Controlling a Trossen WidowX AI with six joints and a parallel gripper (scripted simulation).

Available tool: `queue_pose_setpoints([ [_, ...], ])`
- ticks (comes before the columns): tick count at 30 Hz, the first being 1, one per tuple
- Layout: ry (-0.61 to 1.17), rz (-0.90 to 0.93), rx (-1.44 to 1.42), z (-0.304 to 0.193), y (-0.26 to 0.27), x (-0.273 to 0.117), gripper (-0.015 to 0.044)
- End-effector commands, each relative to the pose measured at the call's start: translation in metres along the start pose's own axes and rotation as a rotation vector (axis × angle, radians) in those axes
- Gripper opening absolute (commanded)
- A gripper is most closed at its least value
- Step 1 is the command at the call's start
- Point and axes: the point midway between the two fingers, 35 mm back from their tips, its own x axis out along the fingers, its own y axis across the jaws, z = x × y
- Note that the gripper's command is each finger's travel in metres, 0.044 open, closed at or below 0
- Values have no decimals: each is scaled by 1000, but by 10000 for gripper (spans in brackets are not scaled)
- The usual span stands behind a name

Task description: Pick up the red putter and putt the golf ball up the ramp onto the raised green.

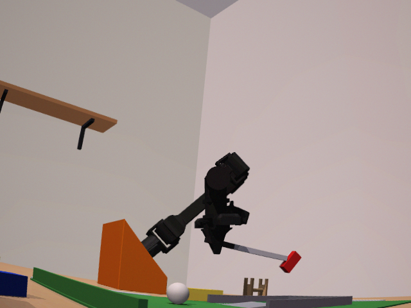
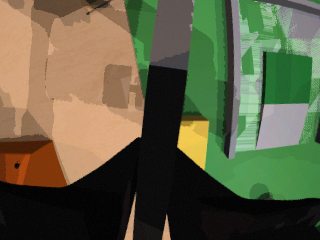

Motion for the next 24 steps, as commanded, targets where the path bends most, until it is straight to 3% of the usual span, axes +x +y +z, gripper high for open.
queue_pose_setpoints([
  [1, 15, -21, 113, -18, -12, -7, 0],
  [24, 72, -119, 915, -163, -50, -45, 0],
])
